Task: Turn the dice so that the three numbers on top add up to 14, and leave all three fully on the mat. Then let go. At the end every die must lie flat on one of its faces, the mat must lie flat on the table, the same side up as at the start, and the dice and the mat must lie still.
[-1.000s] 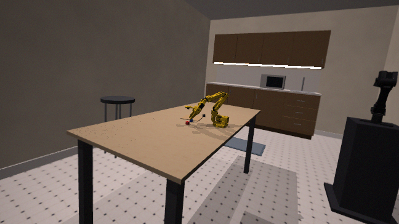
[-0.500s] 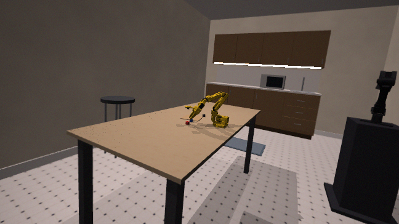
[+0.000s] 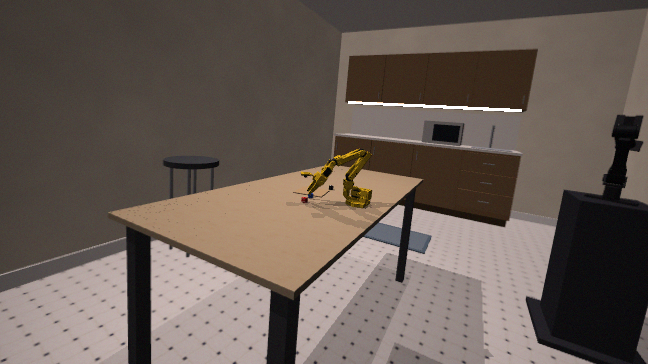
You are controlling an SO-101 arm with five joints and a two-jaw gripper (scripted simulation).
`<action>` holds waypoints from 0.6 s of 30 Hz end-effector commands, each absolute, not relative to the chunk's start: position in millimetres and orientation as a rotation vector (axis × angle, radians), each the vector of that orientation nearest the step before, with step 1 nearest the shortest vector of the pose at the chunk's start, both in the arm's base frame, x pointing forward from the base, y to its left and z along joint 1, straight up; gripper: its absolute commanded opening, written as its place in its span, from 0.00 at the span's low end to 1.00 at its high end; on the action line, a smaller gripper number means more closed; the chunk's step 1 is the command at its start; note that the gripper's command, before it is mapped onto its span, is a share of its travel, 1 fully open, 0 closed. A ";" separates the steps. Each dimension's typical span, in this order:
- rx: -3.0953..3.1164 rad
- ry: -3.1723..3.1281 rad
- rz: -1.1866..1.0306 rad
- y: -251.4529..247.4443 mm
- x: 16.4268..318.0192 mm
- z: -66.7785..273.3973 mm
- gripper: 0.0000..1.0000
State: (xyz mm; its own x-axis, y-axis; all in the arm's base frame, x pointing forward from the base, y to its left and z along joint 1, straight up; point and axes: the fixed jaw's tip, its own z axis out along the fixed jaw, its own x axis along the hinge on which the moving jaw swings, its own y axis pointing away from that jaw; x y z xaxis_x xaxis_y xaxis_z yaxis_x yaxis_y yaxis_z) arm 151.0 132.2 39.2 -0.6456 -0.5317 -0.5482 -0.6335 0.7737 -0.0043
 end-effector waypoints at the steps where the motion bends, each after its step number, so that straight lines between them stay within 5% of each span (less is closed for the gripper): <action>1: -0.856 2.379 0.283 140.3 157.4 49.8 0.28; 18: -0.841 2.389 0.278 139.0 159.4 50.2 0.28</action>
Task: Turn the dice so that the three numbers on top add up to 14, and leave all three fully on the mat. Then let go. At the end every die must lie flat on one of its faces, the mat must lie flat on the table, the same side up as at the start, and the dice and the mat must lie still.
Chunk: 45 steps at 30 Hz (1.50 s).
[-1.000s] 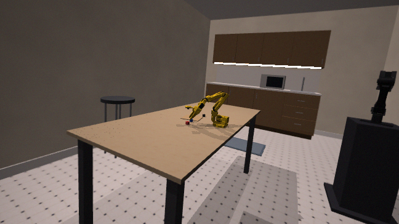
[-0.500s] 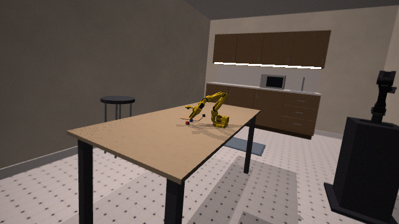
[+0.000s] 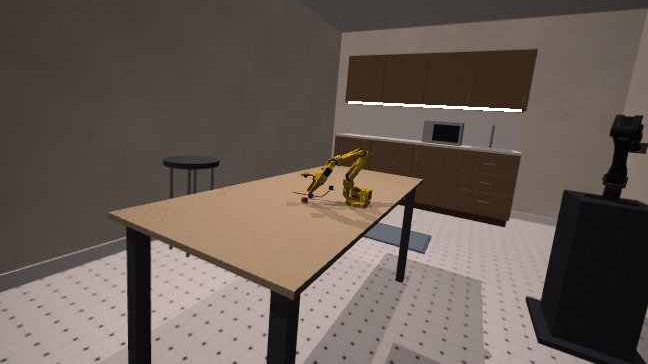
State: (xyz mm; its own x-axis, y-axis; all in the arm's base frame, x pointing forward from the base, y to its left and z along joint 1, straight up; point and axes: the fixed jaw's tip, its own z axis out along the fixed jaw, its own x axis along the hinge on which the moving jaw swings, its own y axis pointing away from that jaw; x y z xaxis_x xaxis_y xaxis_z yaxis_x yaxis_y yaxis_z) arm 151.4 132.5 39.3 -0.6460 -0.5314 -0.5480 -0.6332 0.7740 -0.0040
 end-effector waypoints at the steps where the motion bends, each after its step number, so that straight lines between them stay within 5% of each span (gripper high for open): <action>1: -0.833 2.394 0.275 138.2 160.4 50.4 0.28; 14: -0.561 2.552 0.191 109.3 192.1 56.5 0.28; 26: 0.141 2.795 0.049 19.5 238.0 63.8 0.28; 45: 1.079 2.830 -0.016 -104.0 227.1 61.7 0.28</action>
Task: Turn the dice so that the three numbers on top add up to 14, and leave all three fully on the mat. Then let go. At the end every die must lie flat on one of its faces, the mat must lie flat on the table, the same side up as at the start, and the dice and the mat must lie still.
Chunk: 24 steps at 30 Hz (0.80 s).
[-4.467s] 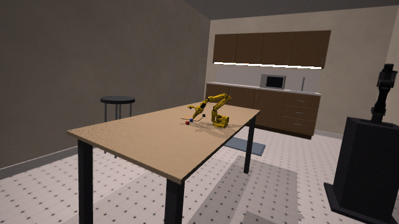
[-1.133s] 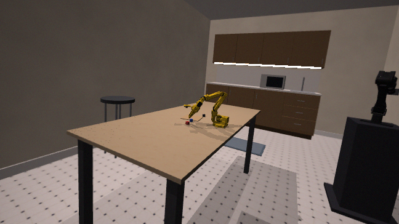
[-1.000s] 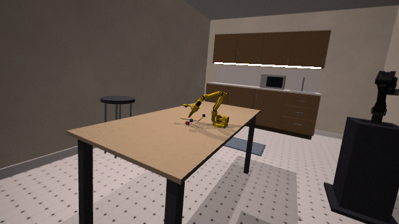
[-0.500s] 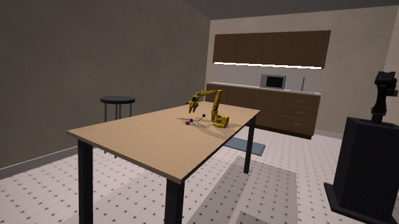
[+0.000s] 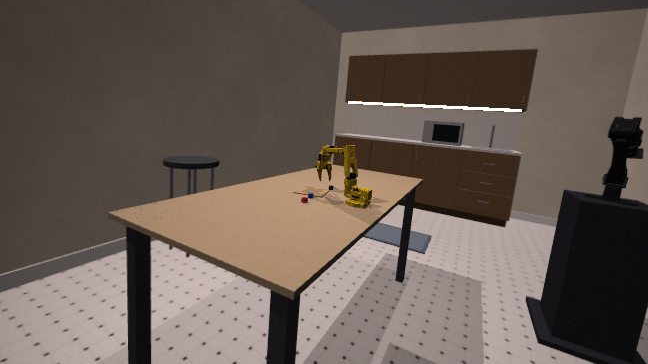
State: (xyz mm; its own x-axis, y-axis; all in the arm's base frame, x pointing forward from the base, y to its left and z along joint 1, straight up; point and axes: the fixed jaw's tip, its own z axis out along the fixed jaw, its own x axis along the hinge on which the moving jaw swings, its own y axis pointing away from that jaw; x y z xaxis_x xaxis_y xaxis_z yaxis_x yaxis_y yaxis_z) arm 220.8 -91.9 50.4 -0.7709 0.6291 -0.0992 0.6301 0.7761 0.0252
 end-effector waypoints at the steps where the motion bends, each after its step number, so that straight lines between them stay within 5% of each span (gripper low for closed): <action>1: 1.120 2.825 -0.016 -108.9 224.9 61.4 0.28; 24: 1.333 2.787 -0.012 -133.4 211.6 59.5 0.28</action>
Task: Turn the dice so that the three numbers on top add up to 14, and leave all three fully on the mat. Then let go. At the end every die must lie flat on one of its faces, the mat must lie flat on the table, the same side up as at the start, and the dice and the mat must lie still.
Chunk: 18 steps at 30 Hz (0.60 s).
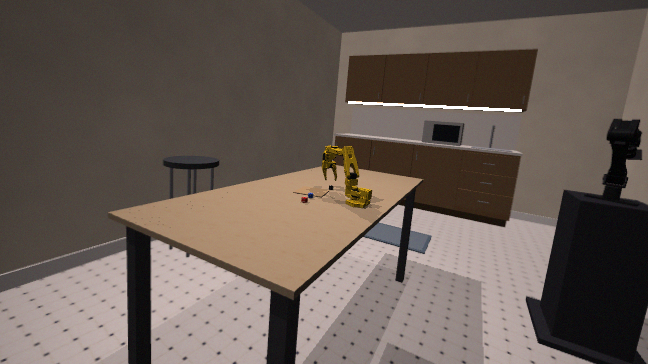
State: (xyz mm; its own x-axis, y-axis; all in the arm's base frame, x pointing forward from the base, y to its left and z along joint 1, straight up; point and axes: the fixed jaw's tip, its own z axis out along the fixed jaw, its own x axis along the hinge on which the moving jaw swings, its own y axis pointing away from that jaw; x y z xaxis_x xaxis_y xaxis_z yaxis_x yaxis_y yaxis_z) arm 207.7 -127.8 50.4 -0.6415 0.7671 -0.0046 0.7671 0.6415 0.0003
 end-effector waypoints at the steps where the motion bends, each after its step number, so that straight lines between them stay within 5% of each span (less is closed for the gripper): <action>1: 1.333 2.787 -0.012 -133.4 211.6 59.5 0.28; 18: 1.369 2.780 -0.010 -136.0 206.2 62.7 0.28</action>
State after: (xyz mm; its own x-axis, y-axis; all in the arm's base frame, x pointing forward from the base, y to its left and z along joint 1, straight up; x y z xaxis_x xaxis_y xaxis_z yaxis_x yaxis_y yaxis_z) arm 201.9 -129.9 50.4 -0.6240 0.7812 0.0184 0.7812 0.6242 -0.0066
